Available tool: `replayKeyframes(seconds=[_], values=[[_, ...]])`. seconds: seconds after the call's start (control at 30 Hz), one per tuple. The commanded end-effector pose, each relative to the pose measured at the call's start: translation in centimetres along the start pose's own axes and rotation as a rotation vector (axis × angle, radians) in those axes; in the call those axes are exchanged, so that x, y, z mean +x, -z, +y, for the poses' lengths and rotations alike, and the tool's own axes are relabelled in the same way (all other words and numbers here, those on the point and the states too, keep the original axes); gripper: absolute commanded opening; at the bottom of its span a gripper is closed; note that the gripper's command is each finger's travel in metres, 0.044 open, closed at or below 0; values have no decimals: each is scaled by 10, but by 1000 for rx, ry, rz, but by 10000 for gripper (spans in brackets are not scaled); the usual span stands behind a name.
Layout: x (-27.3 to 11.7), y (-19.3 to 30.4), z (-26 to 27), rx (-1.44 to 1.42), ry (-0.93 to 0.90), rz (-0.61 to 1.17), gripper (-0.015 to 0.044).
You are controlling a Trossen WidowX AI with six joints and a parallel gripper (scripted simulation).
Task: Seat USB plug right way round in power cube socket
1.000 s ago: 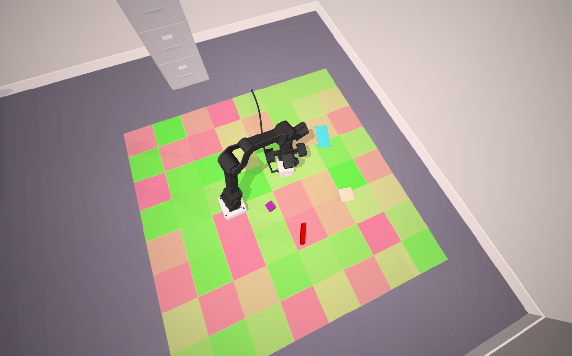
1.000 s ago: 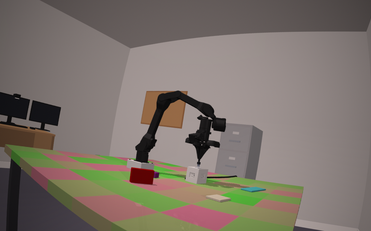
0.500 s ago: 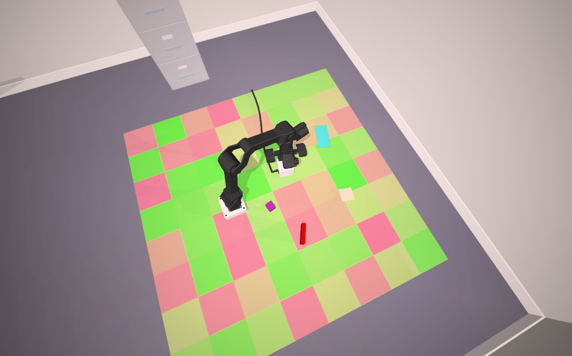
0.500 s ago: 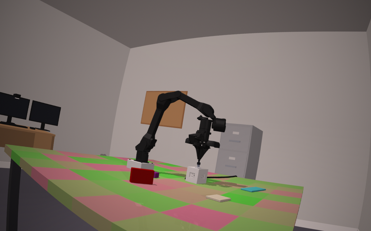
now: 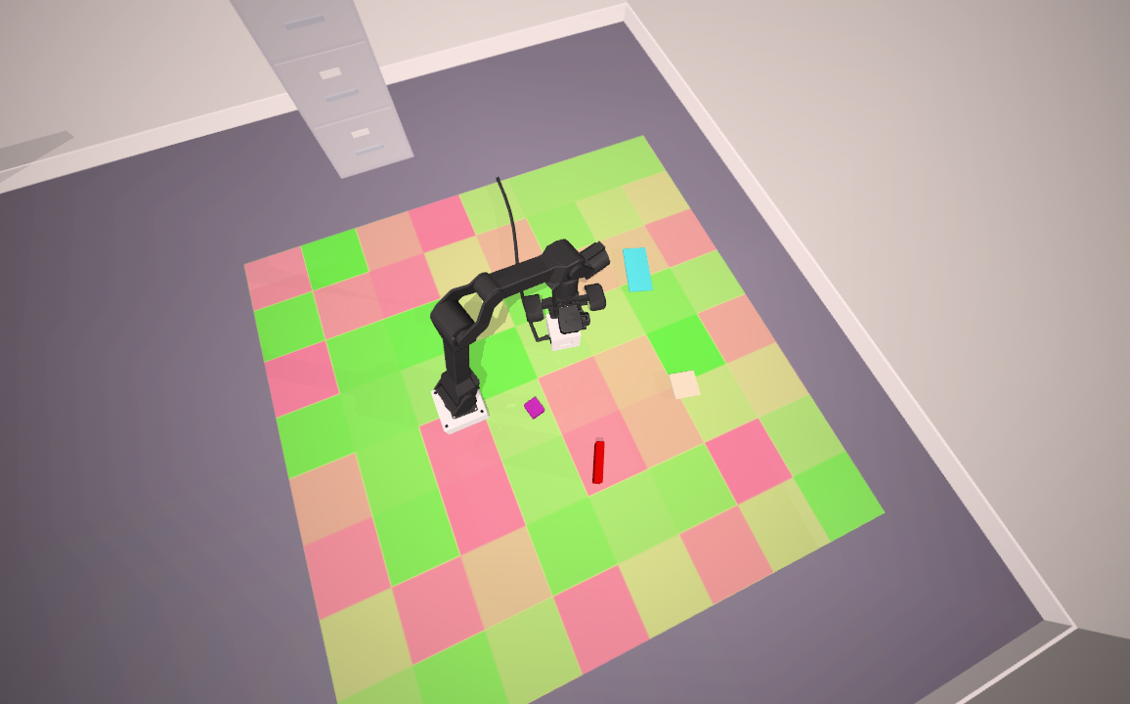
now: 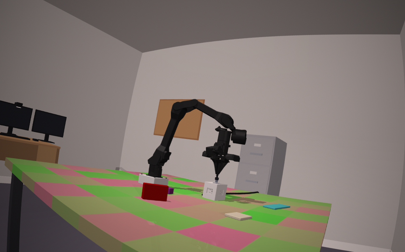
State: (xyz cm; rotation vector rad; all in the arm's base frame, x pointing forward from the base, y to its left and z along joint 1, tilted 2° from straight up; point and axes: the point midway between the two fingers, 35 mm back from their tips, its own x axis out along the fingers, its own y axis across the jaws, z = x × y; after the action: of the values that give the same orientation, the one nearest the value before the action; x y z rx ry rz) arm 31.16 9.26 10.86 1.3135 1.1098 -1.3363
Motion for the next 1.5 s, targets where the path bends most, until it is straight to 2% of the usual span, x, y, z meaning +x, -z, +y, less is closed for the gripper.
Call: replayKeyframes(seconds=[0.0, 1.47], values=[[1, 0, 0, -6, 0, -3, 0], [7, 0, 0, -6, 0, -3, 0]])
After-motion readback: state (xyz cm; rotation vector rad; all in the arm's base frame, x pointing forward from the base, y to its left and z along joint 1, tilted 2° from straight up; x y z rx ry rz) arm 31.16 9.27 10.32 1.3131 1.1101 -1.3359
